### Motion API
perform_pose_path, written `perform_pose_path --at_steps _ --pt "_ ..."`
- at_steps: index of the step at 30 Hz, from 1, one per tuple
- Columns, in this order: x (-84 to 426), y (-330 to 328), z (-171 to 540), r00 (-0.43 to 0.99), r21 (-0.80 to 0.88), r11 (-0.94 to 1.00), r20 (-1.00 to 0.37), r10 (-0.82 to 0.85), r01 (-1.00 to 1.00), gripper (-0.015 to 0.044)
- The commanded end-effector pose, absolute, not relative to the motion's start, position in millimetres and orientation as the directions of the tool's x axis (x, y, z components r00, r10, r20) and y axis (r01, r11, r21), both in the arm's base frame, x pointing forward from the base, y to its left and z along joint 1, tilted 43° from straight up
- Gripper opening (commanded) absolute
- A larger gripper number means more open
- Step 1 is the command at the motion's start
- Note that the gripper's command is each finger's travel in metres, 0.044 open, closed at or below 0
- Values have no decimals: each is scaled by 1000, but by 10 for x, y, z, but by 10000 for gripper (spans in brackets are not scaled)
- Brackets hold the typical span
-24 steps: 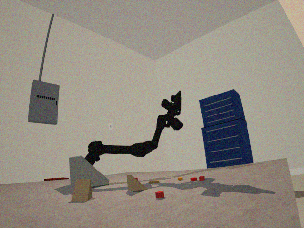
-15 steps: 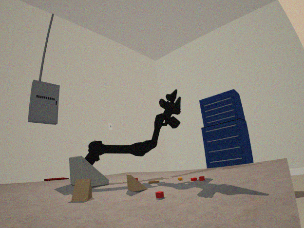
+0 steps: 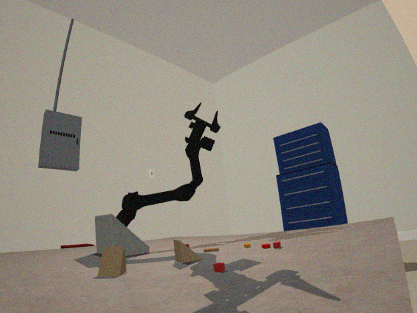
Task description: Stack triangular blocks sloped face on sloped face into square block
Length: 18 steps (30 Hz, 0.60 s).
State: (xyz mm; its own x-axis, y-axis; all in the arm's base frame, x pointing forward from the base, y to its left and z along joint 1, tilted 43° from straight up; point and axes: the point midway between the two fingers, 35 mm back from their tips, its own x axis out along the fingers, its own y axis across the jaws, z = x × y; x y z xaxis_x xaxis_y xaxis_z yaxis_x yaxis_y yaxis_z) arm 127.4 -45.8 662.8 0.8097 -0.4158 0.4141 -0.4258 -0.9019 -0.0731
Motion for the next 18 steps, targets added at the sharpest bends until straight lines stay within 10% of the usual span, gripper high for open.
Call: perform_pose_path --at_steps 1,18 --pt "1128 -989 6582 803 -345 -888 409 -433 -303 440" --pt "1354 -2472 6011 833 -868 -494 306 -461 46 440"
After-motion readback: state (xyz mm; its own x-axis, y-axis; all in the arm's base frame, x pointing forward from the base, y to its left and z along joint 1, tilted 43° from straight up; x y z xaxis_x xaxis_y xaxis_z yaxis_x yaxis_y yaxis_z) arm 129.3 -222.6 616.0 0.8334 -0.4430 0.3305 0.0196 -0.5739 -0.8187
